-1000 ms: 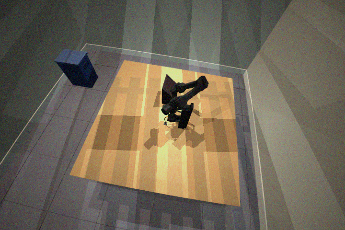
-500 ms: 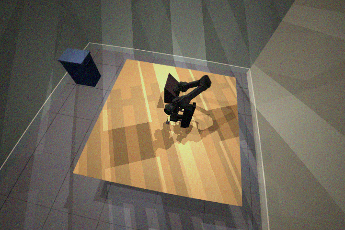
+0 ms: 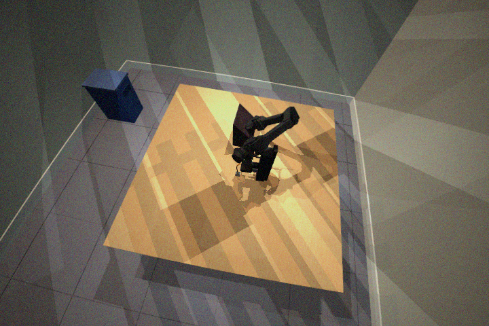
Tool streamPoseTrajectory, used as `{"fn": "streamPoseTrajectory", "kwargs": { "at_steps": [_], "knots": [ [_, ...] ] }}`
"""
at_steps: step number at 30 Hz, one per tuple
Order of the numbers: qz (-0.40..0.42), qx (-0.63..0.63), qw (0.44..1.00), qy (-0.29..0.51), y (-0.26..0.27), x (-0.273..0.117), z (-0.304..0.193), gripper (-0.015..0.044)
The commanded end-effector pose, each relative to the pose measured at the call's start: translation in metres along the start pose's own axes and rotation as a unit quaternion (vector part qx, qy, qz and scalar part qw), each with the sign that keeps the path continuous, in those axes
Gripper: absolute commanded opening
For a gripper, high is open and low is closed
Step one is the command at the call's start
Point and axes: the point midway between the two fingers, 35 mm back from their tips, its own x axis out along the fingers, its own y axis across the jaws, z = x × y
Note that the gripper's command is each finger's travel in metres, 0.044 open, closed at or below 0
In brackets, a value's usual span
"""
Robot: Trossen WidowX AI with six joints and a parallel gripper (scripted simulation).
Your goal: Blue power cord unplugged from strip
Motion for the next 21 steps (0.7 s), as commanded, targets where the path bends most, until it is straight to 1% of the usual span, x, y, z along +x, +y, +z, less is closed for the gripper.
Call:
{"fn": "streamPoseTrajectory", "kwargs": {
  "at_steps": [1, 19, 21],
  "knots": [
    [0.001, 0.000, 1.000, -0.003, 0.001, -0.001, 0.012, 0.0000],
    [0.002, 0.001, 1.000, -0.004, 0.001, -0.003, 0.041, 0.0000],
    [0.002, 0.002, 1.000, -0.003, 0.002, -0.002, 0.035, 0.0053]
  ]
}}
